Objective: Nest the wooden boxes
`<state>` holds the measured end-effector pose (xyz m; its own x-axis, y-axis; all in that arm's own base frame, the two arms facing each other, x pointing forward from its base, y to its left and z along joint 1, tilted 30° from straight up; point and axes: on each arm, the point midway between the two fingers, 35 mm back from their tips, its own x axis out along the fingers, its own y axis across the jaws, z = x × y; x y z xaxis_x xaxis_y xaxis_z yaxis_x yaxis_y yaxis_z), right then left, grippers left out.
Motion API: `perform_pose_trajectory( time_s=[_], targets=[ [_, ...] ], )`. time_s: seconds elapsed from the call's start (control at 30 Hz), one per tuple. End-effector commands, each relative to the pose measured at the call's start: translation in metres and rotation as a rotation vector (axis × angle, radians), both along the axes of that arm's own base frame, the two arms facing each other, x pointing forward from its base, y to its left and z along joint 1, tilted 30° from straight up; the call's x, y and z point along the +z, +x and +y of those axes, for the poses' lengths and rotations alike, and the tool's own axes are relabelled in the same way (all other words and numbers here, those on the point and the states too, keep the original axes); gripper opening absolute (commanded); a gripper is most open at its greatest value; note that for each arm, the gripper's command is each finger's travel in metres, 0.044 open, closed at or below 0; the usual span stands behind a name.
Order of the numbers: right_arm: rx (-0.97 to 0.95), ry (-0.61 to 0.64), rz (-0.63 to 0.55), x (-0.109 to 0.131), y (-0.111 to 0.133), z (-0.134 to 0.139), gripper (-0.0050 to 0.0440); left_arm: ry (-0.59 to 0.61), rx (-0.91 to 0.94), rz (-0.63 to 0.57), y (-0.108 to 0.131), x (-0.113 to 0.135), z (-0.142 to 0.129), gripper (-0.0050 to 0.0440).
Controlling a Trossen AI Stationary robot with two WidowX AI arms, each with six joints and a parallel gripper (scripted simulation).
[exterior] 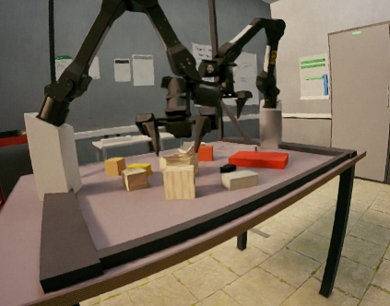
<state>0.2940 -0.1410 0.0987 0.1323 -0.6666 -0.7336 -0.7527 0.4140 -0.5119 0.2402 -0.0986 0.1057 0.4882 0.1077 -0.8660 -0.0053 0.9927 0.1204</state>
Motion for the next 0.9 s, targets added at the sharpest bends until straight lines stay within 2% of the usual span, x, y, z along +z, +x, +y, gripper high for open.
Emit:
perform_pose_trajectory(
  time_s=[0.0,0.3,0.63,0.87],
  targets=[
    [0.051,-0.027,0.032,0.004,0.003,0.000,0.0400,-0.007,-0.005,-0.011,0.001,0.004,-0.002,0.0400],
    [0.038,-0.024,0.030,-0.005,0.006,-0.002,0.0400,-0.007,-0.005,-0.011,0.001,0.004,-0.002,0.0400],
    [0.036,-0.021,0.026,-0.049,0.032,-0.008,0.0400,-0.007,-0.005,-0.011,0.001,0.004,-0.002,0.0400],
    [0.046,-0.021,0.028,-0.064,0.041,-0.009,0.0400,-0.007,-0.005,-0.011,0.001,0.004,-0.002,0.0400]
  ],
)
